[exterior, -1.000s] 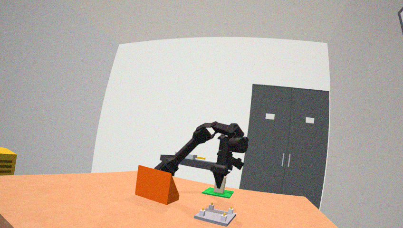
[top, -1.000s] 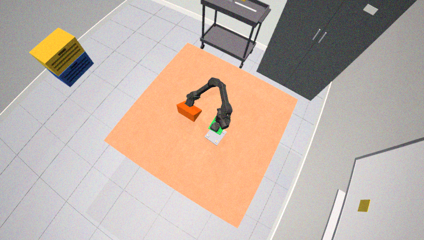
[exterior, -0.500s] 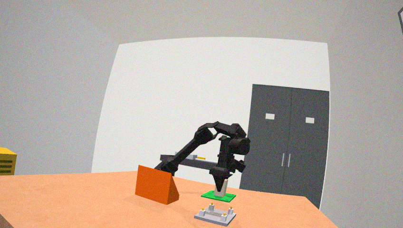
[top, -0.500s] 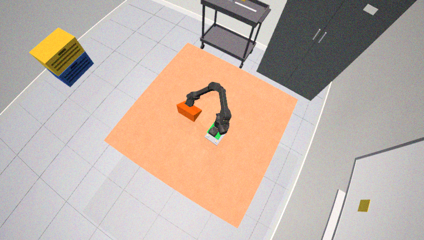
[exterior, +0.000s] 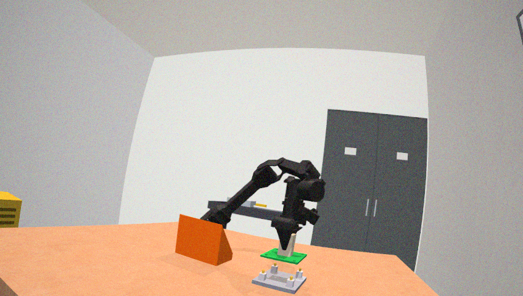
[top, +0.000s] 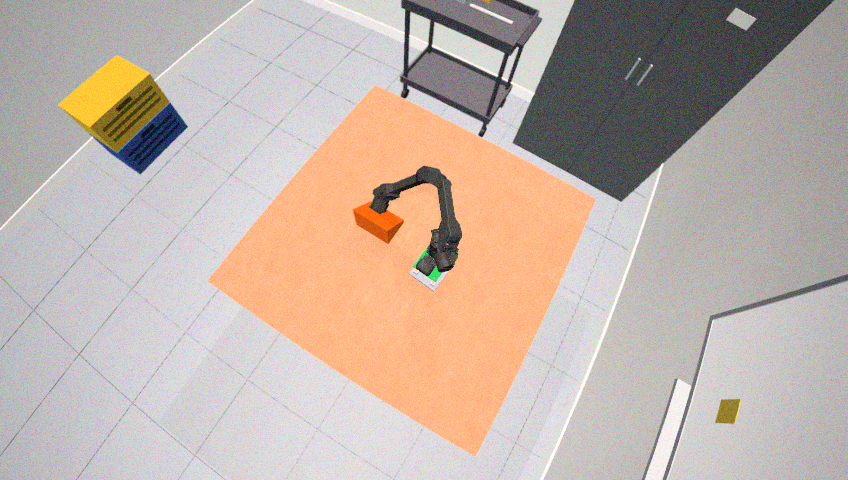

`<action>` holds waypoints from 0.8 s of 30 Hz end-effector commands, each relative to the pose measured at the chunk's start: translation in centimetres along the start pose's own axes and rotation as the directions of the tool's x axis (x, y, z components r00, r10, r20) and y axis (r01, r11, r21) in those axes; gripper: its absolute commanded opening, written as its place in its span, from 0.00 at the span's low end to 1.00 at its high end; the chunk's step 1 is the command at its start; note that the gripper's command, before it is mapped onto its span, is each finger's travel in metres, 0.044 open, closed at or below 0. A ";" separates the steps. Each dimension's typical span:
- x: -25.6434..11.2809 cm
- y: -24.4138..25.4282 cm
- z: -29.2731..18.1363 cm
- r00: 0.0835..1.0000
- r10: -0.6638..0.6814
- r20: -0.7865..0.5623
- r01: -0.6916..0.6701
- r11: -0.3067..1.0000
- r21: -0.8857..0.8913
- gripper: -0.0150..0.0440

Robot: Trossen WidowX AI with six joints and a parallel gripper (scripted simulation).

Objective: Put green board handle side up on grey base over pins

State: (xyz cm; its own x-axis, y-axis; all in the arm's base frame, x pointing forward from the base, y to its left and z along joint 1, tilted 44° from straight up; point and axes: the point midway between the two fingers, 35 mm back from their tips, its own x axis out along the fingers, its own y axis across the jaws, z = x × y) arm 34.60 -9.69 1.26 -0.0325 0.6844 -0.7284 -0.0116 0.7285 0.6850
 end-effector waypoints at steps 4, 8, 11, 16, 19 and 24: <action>0.2 0.0 0.0 1.000 0.001 -0.001 -0.001 1.000 0.001 0.25; 0.7 -0.2 0.1 1.000 0.001 -0.001 -0.001 1.000 0.007 0.25; 1.1 -0.3 0.1 1.000 0.001 0.000 -0.001 1.000 0.012 0.25; 1.6 -0.3 0.1 1.000 0.001 0.000 -0.001 1.000 0.014 0.25; 2.0 -0.3 0.1 1.000 0.001 0.000 -0.001 1.000 0.015 0.25; 2.5 -0.3 0.1 1.000 0.002 0.000 -0.002 1.000 0.015 0.25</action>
State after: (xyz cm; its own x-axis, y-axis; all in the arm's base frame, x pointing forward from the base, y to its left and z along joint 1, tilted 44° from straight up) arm 34.72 -8.48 -0.59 -0.0338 0.6809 -0.7316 -0.0025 0.7320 0.6813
